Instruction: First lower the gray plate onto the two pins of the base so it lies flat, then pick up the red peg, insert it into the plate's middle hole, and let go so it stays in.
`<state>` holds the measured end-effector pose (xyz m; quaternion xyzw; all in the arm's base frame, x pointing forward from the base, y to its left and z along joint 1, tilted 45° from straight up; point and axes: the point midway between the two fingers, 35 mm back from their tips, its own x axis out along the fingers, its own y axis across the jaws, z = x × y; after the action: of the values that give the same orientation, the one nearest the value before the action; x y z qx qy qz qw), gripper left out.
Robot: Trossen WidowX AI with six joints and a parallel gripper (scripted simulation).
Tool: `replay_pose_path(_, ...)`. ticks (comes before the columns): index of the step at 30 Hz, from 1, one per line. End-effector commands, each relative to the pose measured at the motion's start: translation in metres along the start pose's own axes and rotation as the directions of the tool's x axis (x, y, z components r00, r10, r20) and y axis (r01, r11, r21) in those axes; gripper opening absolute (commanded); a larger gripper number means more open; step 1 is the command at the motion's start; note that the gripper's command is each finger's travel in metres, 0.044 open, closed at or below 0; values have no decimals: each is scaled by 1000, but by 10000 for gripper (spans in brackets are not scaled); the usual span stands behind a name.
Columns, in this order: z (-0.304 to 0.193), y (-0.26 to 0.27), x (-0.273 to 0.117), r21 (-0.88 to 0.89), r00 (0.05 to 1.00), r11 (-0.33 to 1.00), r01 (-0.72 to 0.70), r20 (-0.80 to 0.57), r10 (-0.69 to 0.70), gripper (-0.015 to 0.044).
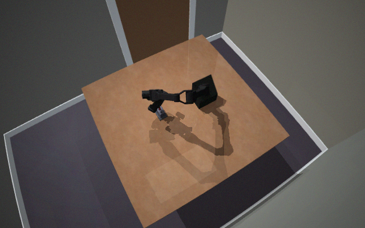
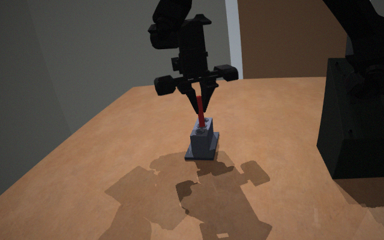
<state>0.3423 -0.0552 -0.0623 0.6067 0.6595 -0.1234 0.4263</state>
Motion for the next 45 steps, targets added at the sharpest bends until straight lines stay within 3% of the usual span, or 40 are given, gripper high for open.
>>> replay_pose_path(1, 1, 0, -2, 0, 1000, 1000, -2, 4, 2, 0)
replay_pose_path(9, 0, 0, 0, 0, 1000, 1000, 0, 0, 0, 0)
replay_pose_path(15, 0, 0, 0, 0, 1000, 1000, 0, 0, 0, 150)
replay_pose_path(45, -4, 2, -13, 5, 1000, 1000, 2, 1, -2, 150)
